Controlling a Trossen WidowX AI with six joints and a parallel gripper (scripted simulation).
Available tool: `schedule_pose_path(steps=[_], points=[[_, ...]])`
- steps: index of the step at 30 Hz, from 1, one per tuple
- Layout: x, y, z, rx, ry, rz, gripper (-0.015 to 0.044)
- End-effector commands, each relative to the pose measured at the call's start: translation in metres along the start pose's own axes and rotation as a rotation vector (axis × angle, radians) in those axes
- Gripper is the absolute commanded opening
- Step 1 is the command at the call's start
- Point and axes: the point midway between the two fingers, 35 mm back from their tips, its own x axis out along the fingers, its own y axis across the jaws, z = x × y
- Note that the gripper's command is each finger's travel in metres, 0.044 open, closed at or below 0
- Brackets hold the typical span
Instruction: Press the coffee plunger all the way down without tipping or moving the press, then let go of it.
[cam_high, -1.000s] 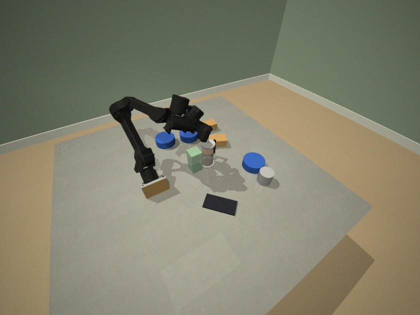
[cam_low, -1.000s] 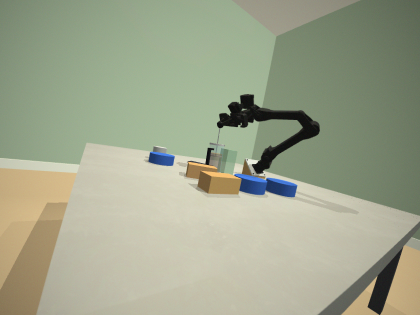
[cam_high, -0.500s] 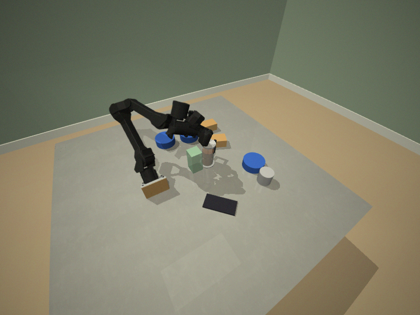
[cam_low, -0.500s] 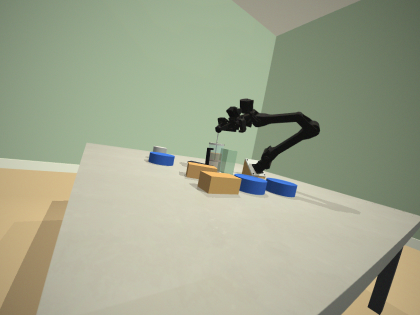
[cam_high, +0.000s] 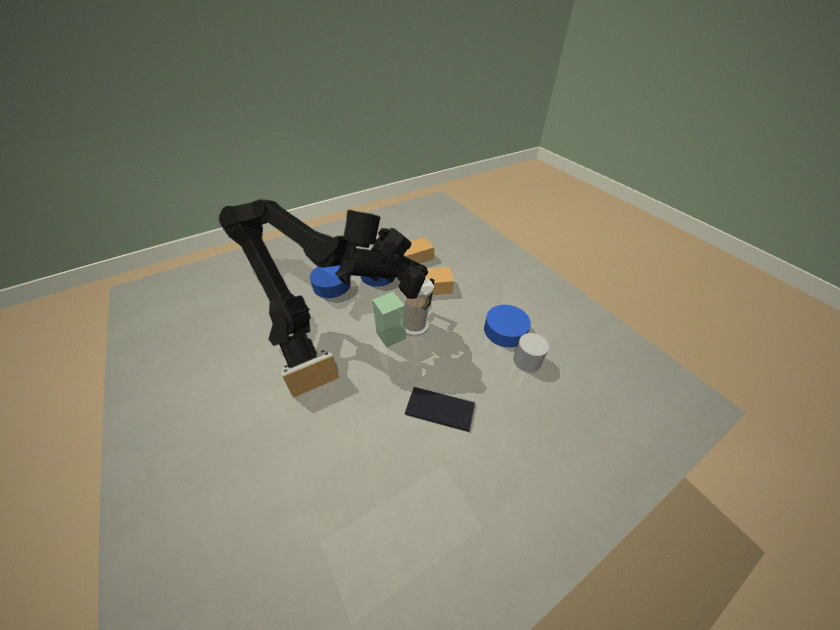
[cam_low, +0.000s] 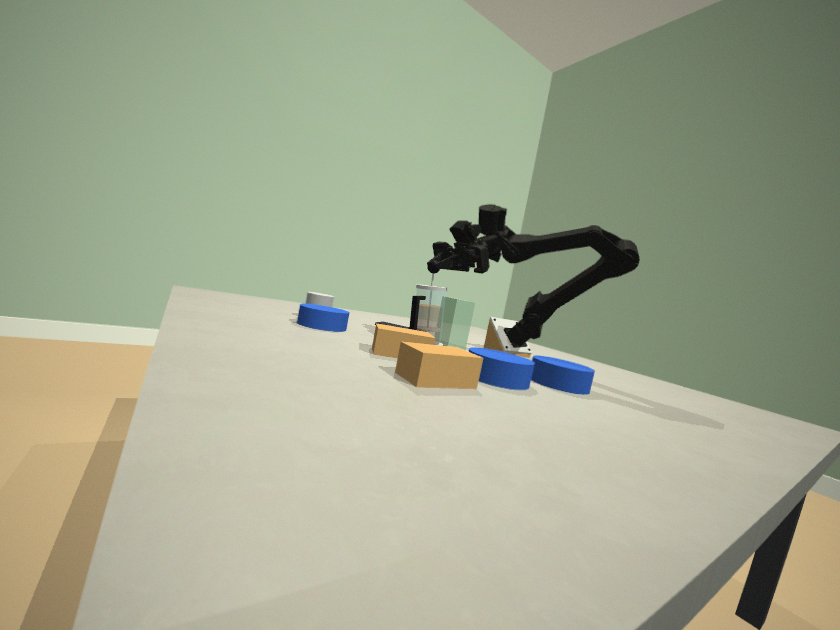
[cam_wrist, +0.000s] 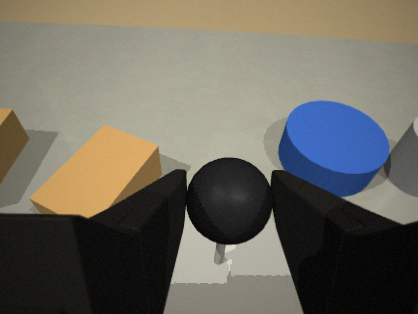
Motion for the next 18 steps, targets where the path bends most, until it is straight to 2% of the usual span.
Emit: schedule_pose_path(steps=[1,18], points=[[0.0075,0.0008,-0.0174,0.045,0.044,0.013,0.0128],[0.0096,-0.0016,-0.0152,0.045,0.044,0.014,0.0128]])
